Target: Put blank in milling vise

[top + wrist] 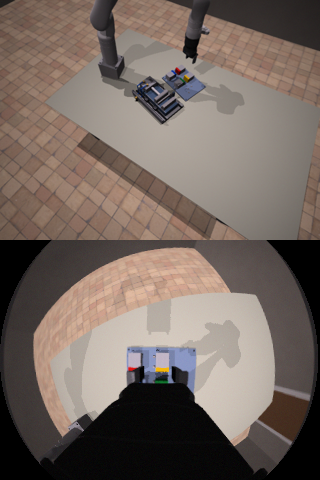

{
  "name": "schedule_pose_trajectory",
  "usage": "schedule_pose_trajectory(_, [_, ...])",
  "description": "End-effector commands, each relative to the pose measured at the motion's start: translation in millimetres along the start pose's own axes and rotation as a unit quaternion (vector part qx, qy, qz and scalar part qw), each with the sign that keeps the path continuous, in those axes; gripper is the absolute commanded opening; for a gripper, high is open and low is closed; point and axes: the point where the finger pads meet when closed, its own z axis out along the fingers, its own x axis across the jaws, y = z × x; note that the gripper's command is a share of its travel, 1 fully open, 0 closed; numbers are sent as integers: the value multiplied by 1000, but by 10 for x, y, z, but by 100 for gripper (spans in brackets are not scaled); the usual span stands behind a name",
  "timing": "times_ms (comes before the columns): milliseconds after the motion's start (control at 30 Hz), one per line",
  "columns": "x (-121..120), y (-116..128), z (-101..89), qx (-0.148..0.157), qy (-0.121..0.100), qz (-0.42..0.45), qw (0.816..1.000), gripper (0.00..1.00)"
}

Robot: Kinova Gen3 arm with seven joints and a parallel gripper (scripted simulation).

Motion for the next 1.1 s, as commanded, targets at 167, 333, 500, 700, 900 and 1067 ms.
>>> schedule_pose_trajectory(167, [83, -60, 340, -3, 1, 5, 1000, 100])
schedule_pose_trajectory(333, [108, -81, 454, -3, 0, 5, 1000, 100])
schedule_pose_trajectory(500, [118, -88, 495, -2, 1, 3, 1000, 100])
schedule_pose_trajectory(700, [150, -117, 649, -3, 0, 4, 1000, 100])
schedule_pose_trajectory(900, [172, -137, 752, -3, 0, 5, 1000, 100])
schedule_pose_trajectory(1067, [156, -122, 689, -3, 0, 3, 1000, 100])
